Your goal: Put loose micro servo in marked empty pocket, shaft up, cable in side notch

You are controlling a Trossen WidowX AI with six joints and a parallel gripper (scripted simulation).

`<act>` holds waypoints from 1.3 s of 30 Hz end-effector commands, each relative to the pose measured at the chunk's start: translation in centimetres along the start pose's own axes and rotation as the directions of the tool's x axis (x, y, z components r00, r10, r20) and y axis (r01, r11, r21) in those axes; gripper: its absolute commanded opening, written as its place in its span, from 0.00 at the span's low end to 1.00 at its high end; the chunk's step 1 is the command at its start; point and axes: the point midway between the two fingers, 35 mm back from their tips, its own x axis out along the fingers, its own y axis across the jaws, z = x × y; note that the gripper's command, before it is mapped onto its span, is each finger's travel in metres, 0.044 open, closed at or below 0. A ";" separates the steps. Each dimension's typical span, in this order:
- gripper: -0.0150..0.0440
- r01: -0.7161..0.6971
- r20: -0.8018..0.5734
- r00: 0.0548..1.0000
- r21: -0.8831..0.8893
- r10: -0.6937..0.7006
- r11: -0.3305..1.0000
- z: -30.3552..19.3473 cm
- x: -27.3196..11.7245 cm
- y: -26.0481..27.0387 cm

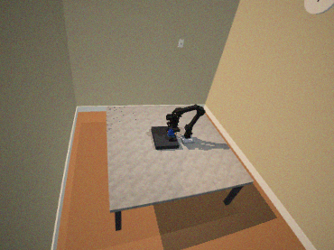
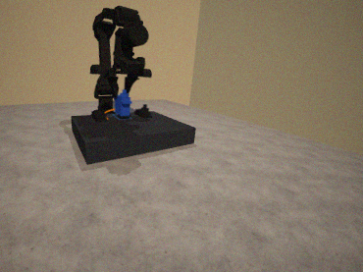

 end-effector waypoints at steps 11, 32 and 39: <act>0.25 -0.002 0.005 1.000 0.004 0.002 1.000 0.0 0.5 0.0; 0.25 -0.002 0.005 1.000 0.004 0.002 1.000 0.0 2.3 0.0; 0.25 -0.002 0.005 1.000 0.004 0.002 1.000 0.0 2.8 0.0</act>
